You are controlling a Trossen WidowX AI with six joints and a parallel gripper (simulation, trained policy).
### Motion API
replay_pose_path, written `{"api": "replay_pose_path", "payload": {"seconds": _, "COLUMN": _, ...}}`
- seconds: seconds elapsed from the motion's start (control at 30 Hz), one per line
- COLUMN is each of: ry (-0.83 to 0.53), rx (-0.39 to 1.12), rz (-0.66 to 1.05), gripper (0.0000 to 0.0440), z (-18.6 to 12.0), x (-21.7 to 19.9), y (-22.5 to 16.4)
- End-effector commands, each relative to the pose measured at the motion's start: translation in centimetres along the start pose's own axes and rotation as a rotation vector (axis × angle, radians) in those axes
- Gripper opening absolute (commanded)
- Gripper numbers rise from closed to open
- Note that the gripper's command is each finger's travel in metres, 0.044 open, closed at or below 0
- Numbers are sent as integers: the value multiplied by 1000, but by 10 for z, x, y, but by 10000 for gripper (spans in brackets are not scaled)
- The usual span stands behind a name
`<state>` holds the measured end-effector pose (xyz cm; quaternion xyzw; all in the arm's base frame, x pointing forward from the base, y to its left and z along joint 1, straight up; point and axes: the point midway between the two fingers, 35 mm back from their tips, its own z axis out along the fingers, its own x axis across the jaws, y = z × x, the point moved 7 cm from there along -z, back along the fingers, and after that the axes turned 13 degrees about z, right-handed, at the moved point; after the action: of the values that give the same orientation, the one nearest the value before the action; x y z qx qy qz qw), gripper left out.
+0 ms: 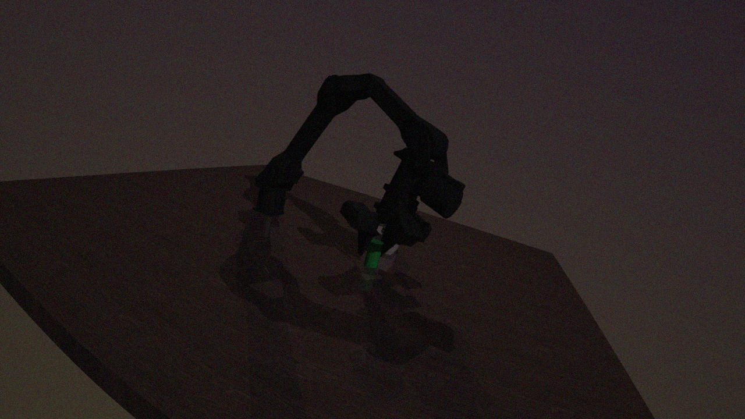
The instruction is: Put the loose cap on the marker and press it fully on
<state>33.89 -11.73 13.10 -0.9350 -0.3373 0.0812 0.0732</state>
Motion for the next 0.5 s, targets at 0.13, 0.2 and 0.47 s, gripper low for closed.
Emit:
{"api": "replay_pose_path", "payload": {"seconds": 0.13, "ry": 7, "rx": -66, "rz": -36, "gripper": 51, "z": -14, "x": 1, "y": -4}}
{"api": "replay_pose_path", "payload": {"seconds": 0.2, "ry": 15, "rx": -91, "rz": -45, "gripper": 50, "z": -22, "x": 3, "y": -6}}
{"api": "replay_pose_path", "payload": {"seconds": 0.47, "ry": 51, "rx": -164, "rz": -85, "gripper": 45, "z": -51, "x": 14, "y": -18}}
